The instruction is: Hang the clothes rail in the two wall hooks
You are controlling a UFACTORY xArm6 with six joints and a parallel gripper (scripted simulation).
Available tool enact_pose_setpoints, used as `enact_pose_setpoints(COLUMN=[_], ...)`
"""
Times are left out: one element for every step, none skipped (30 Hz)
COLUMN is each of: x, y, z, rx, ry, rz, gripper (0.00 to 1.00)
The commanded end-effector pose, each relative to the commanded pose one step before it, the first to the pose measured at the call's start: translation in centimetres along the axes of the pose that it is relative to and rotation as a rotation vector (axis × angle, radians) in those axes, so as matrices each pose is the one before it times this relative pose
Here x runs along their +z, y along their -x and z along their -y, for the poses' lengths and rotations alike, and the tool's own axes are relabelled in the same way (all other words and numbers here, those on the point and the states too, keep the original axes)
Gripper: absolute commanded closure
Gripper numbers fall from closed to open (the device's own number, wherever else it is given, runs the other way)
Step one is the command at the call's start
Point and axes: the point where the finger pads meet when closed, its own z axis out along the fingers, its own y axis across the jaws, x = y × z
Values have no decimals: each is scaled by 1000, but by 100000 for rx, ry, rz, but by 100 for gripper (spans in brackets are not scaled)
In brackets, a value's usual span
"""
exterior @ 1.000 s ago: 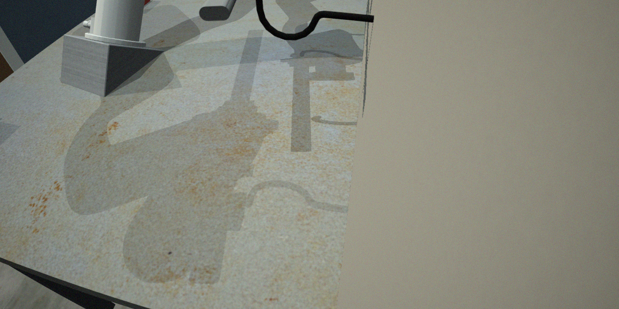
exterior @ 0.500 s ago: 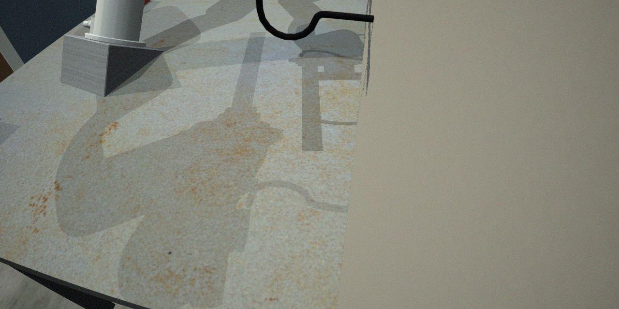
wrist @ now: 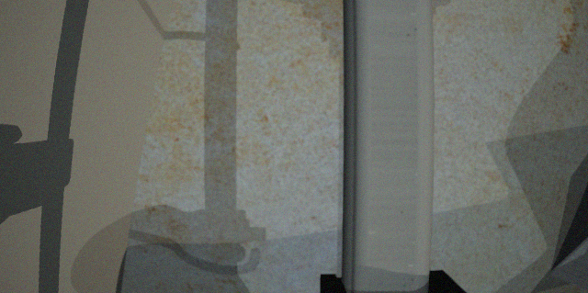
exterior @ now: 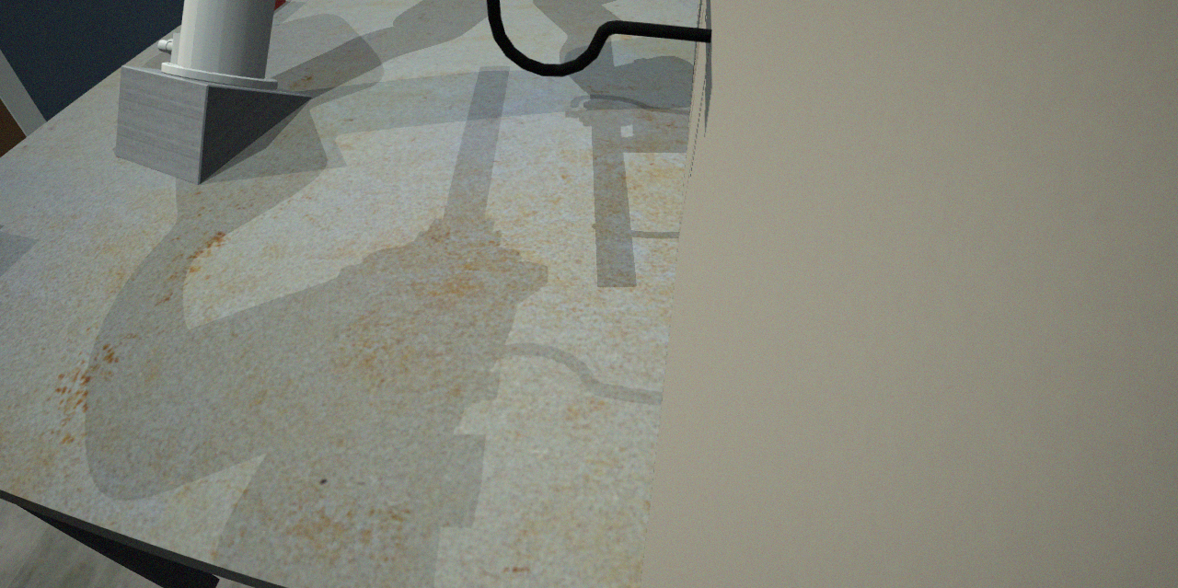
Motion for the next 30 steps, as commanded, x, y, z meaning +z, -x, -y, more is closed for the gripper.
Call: enact_pose_setpoints(x=[-995,-190,-190,-190,-190,-71,-1,0,0,0,0,0,7,0,0,-4,-1,-1,0,0,0,0,0,8,-2,-1,0,0,-6,0], y=[-107,-17,-17,-17,-17,-6,0,0,0,0,0,0,3,0,0,-2,0,0,0,0,0,0,0,2,0,0,0,0,-4,-2], z=[338,60,60,60,60,22,0,0,0,0,0,0,-3,0,0,2,0,0,0,0,0,0,0,-3,1,0,0,0,0,-2], rx=[-86,0,0,0,0,0,0,0,0,0,0,0,0,0,0,0,0,0,0,0,0,0,0,1,0,0,0,0,498,499], ry=[-141,0,0,0,0,0,0,0,0,0,0,0,-1,0,0,1,0,0,0,0,0,0,0,3,-1,0,0,0,-3,-1], rz=[-204,0,0,0,0,0,0,0,0,0,0,0,-2,0,0,1,0,0,0,0,0,0,0,4,-1,0,1,1,-3,0], gripper=[100,100,100,100,100,100,100,100,100,100,100,100,100,100,100,100,100,100,100,100,100,100,100,100,100,100,100,100,100,100])
